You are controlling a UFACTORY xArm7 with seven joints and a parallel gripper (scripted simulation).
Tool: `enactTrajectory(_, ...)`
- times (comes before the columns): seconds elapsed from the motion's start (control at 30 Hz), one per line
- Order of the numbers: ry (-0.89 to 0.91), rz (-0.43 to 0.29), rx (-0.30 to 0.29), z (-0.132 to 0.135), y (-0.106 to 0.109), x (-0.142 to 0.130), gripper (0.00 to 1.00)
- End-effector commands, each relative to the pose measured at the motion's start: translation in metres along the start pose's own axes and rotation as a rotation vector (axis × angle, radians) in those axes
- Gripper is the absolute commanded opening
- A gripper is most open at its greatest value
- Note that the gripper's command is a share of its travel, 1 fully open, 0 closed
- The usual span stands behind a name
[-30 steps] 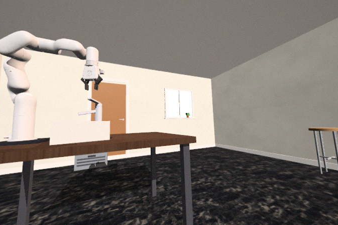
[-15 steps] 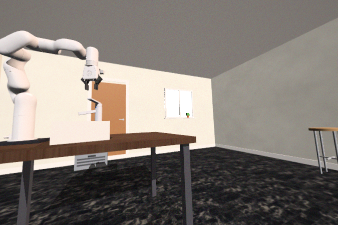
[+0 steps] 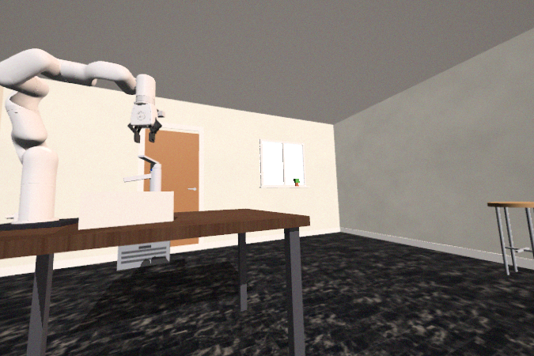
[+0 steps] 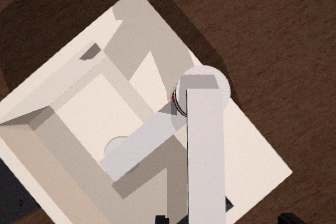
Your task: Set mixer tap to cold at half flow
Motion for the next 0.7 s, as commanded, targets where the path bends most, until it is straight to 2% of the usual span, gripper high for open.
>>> enactTrajectory(0.0, 0.0, 0.0, -0.004, 0.0, 0.0, 0.0, 0.68)
enactTrajectory(0.67, 0.0, 0.0, -0.004, 0.0, -0.019, 0.0, 0.68)
Point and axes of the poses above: the point where the finger pads meet when closed, its own y axis back along the fingers, its own z axis across the jaws, x = y × z, the point moved 10 cm from there along y, back along the fingers, and after that the axes turned 11 degrees about y, right-handed, at the moved point
